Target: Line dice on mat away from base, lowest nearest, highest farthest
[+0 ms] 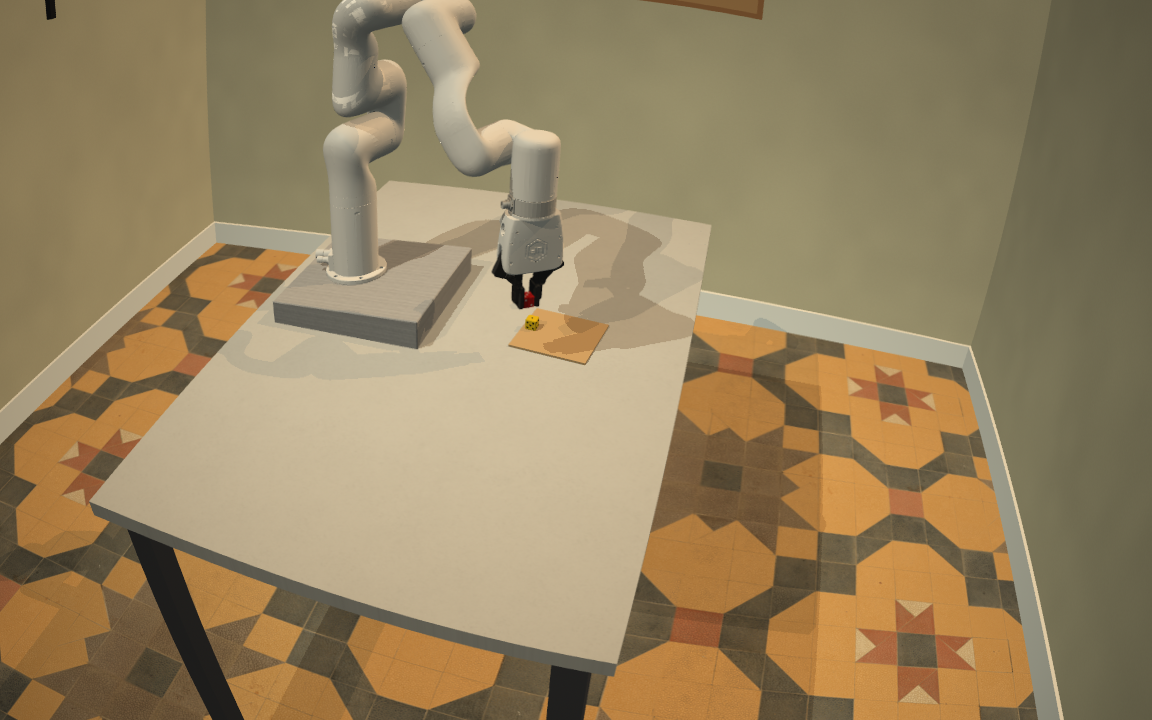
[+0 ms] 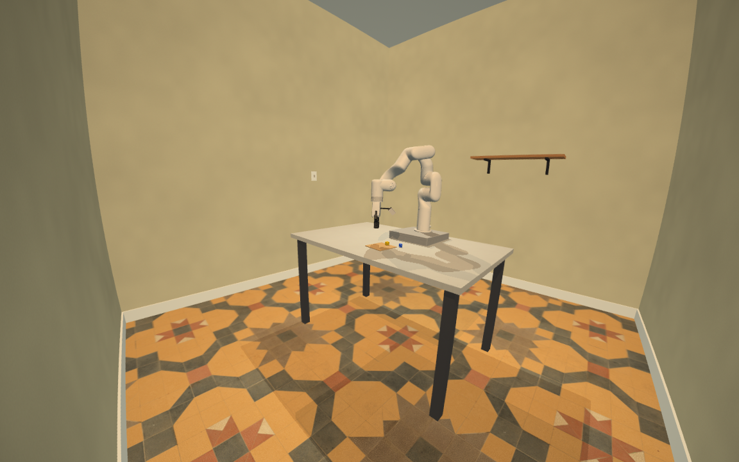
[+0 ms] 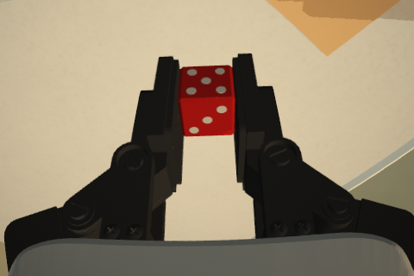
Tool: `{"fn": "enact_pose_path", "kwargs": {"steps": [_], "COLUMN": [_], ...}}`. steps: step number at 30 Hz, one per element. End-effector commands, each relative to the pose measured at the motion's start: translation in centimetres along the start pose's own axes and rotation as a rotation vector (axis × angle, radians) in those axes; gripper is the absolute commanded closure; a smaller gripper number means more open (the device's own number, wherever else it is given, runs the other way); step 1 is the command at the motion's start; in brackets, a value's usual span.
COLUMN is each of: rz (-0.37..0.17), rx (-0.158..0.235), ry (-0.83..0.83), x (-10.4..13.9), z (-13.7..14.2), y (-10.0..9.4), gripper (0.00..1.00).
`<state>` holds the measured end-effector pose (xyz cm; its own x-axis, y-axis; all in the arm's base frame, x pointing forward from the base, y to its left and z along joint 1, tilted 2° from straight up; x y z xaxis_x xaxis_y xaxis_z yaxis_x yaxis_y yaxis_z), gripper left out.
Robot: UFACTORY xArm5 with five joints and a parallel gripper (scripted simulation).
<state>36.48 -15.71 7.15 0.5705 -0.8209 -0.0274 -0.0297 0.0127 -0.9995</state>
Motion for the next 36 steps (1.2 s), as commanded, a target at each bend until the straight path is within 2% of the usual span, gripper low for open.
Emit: {"fn": "enact_pose_path", "kwargs": {"steps": [1,7,9,11,13,24,27,28,32,36], "rz": [-0.003,-0.003,-0.003,-0.003,-0.003,-0.003,-0.003,-0.003,-0.003,-0.003], "rx": [0.001,0.001,0.001,0.0,0.0,-0.001,-0.001,-0.001,-0.002,-0.002], "ry": [-0.148,-0.359,-0.359,-0.483,-0.51,-0.887,-0.916,-1.001,-1.087,-1.245], "x": [0.0,-0.1,-0.1,-0.2,-0.2,-0.4,-0.5,-0.5,-0.6,-0.7], "z": [0.4,0.8,0.8,1.1,1.2,2.0,2.1,2.3,2.4,2.8], "y": [-0.1,-0.2,-0.2,-0.2,-0.2,-0.2,-0.2,-0.2,-0.2,-0.3], "gripper": [0.85,0.85,0.85,0.85,0.85,0.85,0.85,0.85,0.85,0.85]}}
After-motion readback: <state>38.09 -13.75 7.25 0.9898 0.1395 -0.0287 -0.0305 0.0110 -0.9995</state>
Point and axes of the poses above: the point where the finger pads meet when closed, its own y axis out along the fingers, its own z axis across the jaws, x = y × z, the point moved 1 cm from there along -y, back along the fingers, and after that the axes turned 4 degrees about -y, right-handed, at the moved point
